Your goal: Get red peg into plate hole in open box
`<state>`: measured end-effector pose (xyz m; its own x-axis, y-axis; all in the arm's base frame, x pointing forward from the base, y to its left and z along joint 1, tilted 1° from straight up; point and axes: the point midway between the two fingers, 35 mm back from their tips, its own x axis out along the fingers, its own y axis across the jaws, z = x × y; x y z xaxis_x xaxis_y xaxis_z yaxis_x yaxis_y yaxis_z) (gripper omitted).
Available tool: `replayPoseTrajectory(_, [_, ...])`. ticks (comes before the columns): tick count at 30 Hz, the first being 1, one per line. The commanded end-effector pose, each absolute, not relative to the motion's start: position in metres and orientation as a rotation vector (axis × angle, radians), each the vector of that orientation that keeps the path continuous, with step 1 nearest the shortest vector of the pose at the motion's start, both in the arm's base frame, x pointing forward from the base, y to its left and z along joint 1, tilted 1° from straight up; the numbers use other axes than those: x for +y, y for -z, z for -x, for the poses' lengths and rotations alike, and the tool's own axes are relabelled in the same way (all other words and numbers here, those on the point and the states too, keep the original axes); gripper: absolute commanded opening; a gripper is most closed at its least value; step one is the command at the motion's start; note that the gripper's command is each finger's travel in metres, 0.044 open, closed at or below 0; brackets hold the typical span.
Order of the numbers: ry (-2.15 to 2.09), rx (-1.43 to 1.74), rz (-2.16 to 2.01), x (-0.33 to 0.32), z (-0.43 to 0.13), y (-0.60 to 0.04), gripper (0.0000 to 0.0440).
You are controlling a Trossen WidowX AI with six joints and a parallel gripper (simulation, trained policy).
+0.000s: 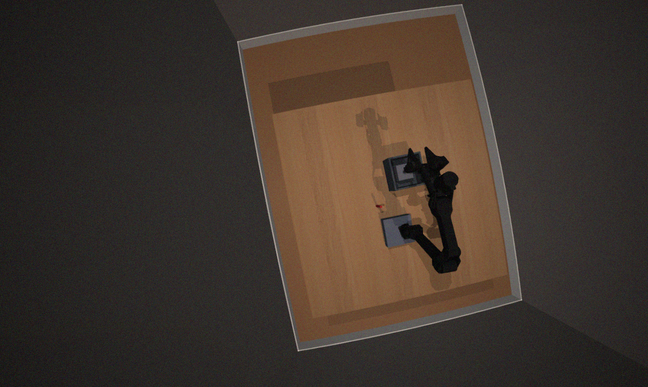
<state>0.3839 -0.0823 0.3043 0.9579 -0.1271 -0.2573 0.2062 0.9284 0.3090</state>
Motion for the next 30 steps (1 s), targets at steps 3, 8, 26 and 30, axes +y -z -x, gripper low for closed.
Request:
replayPoseTrajectory(3, [0.195,0.390,-0.414,-0.061,-0.383,-0.276,0.0440])
replayPoseTrajectory(8, [0.216,0.549,-0.472,-0.036,-0.374,-0.247,0.0440])
replayPoseTrajectory(26, [0.409,1.114,-0.590,0.049,-0.294,-0.165,0.0440])
replayPoseTrajectory(30, [0.488,1.225,-0.591,0.065,-0.268,-0.152,0.0440])
